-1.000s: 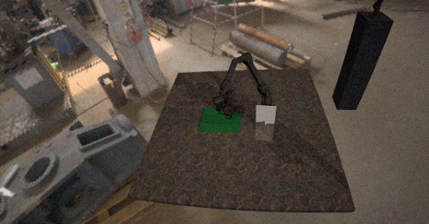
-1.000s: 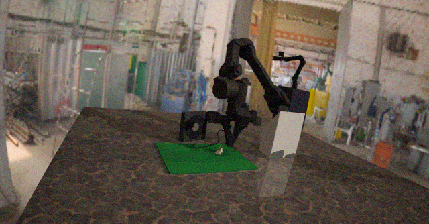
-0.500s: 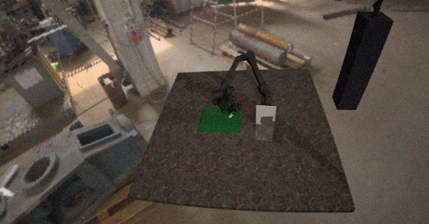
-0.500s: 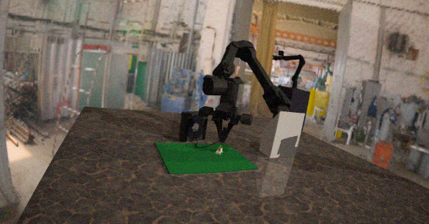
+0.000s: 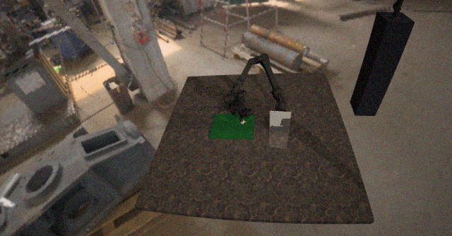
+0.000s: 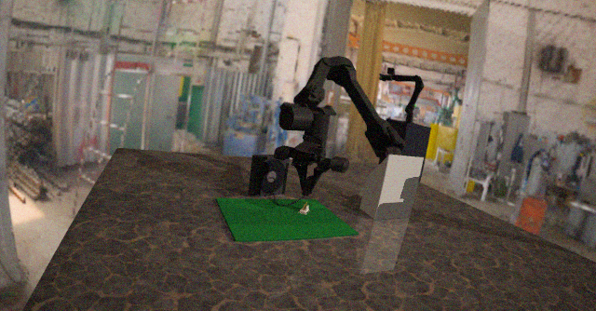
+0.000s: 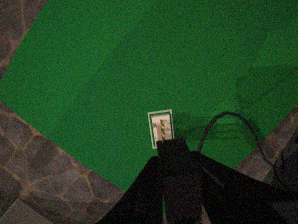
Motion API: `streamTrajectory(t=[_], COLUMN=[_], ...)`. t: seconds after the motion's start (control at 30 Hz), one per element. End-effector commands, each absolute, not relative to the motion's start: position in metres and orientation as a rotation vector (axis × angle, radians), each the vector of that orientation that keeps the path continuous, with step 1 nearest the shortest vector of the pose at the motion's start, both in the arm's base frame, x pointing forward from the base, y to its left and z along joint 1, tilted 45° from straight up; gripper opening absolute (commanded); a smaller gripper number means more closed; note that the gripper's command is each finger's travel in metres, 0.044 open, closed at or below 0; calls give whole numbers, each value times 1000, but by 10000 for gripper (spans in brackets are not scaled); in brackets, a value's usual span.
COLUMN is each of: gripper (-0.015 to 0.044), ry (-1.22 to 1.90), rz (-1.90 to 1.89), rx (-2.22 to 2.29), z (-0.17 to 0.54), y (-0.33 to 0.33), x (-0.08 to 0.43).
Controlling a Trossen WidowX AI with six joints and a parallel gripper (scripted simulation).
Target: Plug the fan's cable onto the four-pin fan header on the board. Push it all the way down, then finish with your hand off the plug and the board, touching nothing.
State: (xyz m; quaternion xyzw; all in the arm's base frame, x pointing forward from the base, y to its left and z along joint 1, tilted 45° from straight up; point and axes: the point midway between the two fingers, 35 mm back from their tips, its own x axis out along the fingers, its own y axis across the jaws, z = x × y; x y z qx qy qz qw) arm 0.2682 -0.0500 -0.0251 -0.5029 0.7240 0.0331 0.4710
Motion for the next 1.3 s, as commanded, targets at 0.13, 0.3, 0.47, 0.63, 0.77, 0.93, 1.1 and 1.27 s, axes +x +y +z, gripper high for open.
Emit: streamTrajectory(t=[0.13,0.3,0.47,0.63,0.77,0.93,1.1,1.27], gripper=[0,0,0,0,0,0,0,0], ry=[1776,1776,1776,1776,1776,1776,1777,1777], rz=[82,82,84,84,84,84,90,89], rx=[-1235,-1235,-1237,-1238,-1238,-1238,-1242,-1242], z=[-27,-27,-30,-43,-43,-43,-43,-43], y=[-48,-48,-49,-63,-63,-63,-63,-64], x=[269,269,269,268,268,268,268,269])
